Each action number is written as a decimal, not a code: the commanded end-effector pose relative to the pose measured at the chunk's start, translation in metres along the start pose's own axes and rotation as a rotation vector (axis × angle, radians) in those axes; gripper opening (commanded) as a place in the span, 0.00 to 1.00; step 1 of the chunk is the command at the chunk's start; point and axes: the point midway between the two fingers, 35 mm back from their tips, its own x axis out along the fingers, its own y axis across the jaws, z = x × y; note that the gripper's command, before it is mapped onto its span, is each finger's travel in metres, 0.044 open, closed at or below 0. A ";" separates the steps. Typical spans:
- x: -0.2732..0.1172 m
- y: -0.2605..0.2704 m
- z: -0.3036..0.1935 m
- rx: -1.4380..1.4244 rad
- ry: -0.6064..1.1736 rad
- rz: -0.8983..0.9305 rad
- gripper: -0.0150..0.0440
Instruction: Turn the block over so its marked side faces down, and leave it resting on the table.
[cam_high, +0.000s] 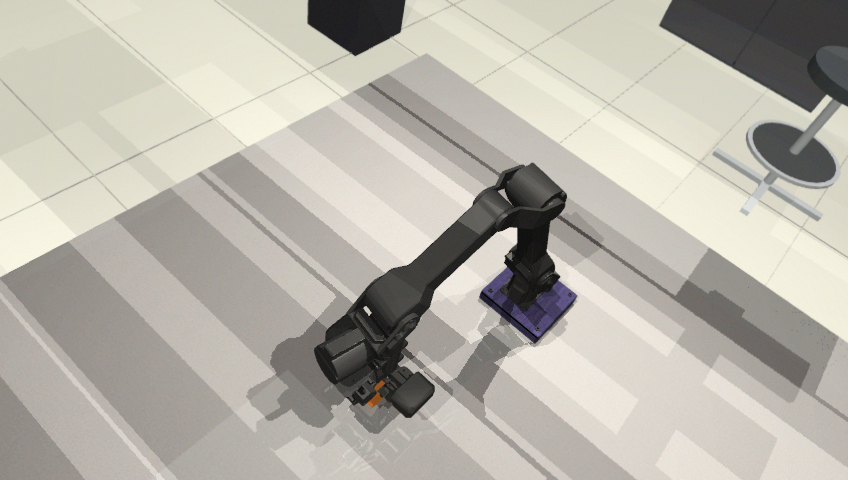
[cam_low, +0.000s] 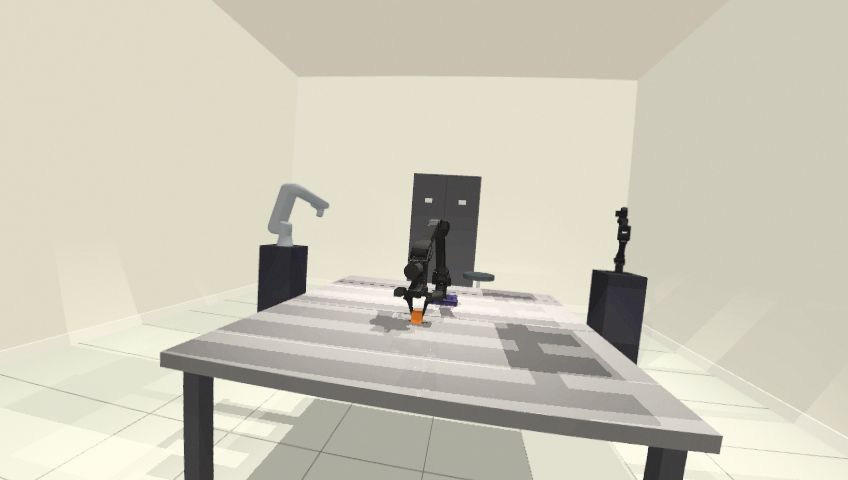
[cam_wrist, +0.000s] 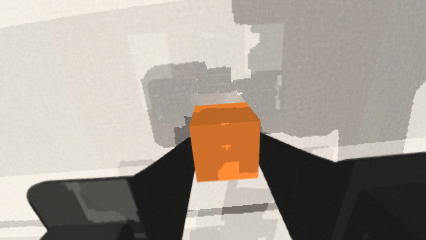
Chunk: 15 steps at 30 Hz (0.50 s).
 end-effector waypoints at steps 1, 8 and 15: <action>0.001 0.000 -0.001 0.005 0.004 -0.004 0.52; 0.001 0.000 -0.001 0.005 0.004 -0.004 0.44; -0.007 0.000 -0.001 0.005 0.003 -0.003 0.26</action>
